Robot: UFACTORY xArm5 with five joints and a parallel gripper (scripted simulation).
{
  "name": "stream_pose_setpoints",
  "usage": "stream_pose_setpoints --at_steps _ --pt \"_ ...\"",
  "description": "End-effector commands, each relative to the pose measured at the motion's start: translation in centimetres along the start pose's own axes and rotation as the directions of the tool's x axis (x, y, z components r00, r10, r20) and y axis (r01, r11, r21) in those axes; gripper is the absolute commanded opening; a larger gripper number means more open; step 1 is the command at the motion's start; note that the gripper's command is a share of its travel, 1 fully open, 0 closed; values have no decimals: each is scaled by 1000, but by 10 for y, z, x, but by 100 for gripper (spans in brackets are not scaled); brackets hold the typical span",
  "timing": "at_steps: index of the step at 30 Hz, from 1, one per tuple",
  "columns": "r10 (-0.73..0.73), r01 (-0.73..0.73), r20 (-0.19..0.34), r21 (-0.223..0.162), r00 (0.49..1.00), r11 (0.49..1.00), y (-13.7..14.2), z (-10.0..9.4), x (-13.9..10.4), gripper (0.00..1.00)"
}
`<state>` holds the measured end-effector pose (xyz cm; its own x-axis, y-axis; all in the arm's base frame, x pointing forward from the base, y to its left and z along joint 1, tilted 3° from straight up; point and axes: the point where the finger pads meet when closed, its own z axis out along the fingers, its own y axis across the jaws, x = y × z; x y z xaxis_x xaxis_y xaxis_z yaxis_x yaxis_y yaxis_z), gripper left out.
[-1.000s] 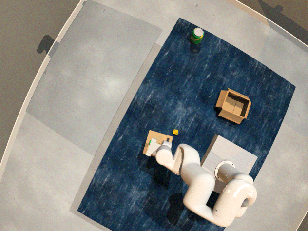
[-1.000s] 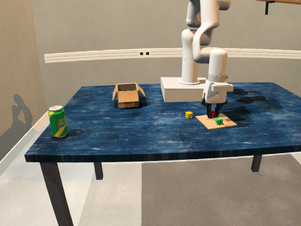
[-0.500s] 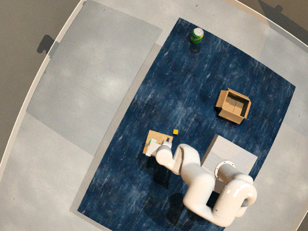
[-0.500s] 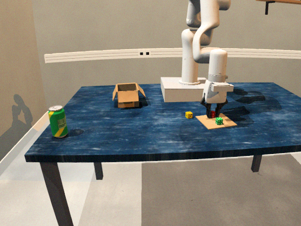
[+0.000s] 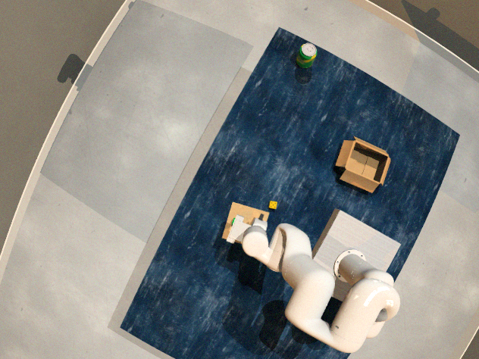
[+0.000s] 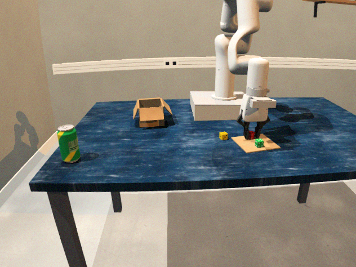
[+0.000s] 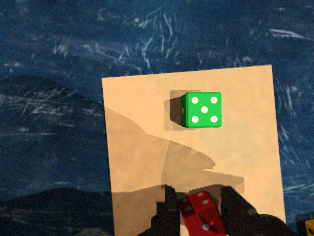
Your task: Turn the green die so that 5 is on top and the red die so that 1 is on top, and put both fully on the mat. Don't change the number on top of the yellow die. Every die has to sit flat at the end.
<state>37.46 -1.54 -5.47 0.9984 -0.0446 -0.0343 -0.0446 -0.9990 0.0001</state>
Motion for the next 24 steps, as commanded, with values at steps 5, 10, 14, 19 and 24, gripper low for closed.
stream_pose_setpoints --at_steps 5,10,14,19,24 --pt "0 0 -4 0 1000 1000 0 -14 2 42" --pt "0 0 -4 0 1000 1000 1 -38 1 42" --pt "0 0 -4 0 1000 1000 2 -60 1 42" --pt "0 0 -4 0 1000 1000 2 -75 1 42" --pt "0 0 -4 0 1000 1000 3 -88 1 42"
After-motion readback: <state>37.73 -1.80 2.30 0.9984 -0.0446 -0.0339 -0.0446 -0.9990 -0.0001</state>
